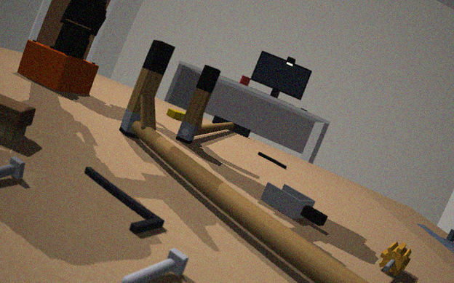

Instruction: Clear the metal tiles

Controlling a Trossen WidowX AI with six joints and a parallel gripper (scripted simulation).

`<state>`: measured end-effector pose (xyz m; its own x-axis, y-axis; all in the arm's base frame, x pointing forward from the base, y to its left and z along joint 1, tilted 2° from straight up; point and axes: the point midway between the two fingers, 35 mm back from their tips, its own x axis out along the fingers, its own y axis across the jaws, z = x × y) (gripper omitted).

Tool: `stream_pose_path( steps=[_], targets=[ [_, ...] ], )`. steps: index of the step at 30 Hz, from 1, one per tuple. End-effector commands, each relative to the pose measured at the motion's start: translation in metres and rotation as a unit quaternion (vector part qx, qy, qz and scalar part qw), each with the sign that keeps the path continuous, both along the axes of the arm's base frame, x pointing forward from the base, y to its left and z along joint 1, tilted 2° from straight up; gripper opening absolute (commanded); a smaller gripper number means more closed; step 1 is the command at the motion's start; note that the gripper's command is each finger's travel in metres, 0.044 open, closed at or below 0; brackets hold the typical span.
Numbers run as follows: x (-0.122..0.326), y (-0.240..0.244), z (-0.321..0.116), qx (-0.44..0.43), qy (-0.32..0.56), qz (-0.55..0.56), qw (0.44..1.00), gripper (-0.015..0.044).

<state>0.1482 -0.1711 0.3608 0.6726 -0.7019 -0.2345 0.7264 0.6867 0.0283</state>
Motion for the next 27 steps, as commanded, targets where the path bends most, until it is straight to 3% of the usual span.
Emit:
stream_pose_path(
  steps=[1, 14, 27],
  targets=[
    [0.0, 0.0, 0.0, 0.0, -0.002, -0.002, 1.0, 0.044],
    [0.0, 0.0, 0.001, 0.0, -0.002, -0.001, 1.0, 0.044],
    [0.032, 0.029, 0.008, 0.009, 0.002, 0.104, 0.994, 0.044]
  ],
)
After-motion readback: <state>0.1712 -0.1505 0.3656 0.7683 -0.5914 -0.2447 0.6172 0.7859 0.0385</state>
